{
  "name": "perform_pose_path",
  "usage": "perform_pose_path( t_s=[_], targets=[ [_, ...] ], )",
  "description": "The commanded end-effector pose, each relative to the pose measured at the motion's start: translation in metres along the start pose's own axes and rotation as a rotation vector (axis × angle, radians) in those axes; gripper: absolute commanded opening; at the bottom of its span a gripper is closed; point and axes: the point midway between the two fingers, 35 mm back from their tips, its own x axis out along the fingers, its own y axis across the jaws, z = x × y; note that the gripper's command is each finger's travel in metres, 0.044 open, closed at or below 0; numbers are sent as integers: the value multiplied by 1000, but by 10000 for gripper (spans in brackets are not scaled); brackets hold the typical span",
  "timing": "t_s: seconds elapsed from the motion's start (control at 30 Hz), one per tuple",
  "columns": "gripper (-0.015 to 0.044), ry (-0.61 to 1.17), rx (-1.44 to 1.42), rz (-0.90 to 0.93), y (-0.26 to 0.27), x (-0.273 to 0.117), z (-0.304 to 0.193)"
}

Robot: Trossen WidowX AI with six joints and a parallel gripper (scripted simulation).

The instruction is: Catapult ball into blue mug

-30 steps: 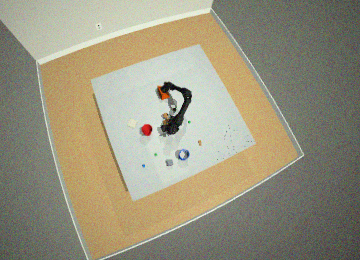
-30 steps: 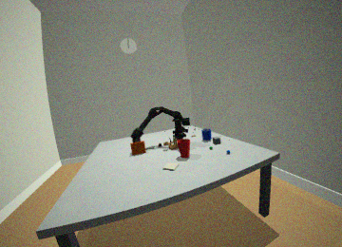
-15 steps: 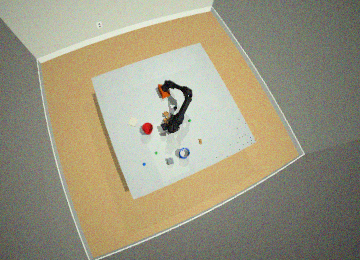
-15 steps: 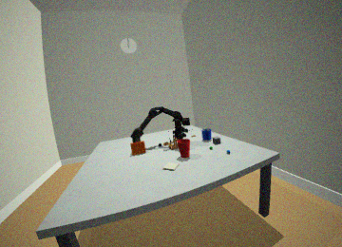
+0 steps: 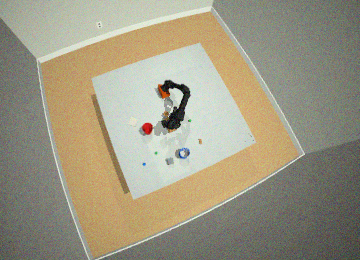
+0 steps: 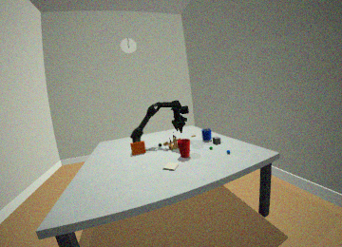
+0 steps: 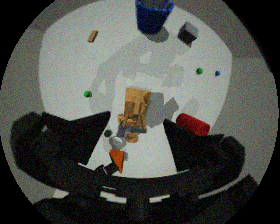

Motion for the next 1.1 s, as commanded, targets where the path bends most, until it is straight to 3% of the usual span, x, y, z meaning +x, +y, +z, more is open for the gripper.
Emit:
perform_pose_path(
  t_s=[0.0, 0.2, 0.37, 1.07],
  targets=[
    [440, 12, 1, 6, 1, 7, 0],
    [440, 8, 3, 7, 2, 3, -4],
    [440, 8, 2, 8, 3, 46, -4],
    [440, 8, 2, 9, 3, 76, -3]
  ],
)
